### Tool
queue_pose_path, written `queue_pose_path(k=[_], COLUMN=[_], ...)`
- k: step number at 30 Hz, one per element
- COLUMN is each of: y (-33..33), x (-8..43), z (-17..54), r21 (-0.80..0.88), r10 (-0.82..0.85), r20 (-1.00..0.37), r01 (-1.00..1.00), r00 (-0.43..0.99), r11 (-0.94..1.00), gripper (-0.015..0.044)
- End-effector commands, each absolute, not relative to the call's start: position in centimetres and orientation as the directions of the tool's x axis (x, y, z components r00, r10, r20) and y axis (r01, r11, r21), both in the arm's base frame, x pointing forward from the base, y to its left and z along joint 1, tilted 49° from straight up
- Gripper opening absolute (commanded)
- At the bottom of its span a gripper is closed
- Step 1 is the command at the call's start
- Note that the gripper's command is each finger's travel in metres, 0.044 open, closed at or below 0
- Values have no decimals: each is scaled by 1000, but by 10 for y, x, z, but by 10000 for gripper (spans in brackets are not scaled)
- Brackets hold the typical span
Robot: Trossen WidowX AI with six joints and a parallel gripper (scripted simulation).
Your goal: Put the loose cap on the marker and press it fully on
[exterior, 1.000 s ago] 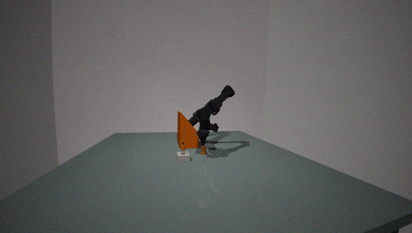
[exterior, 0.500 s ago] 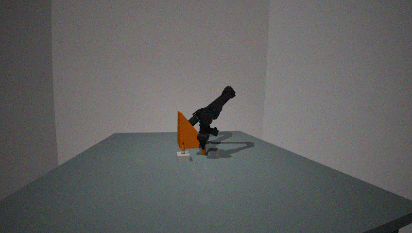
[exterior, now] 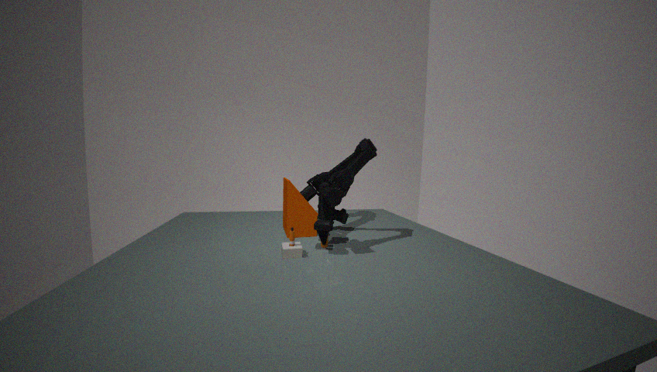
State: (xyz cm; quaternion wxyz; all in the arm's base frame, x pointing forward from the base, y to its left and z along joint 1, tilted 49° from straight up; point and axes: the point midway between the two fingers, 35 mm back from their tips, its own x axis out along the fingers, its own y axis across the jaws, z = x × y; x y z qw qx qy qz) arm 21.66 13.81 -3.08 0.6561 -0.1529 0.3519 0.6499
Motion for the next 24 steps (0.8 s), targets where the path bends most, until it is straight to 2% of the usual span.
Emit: queue_pose_path(k=[1, 4, 13, 16, 24], y=[140, 140, 140, 138, 125], x=[214, 214, 214, 215, 218], z=[-34, -34, -34, -32, -22], r21=[267, 267, 267, 266, 265], r10=[747, 747, 747, 747, 744], r20=[-657, -657, -657, -658, -662], r01=[-957, -957, -957, -957, -958], r00=[-96, -96, -96, -96, -95], r11=[112, 112, 112, 112, 114], gripper=[212, 133, 73, 0, 0])
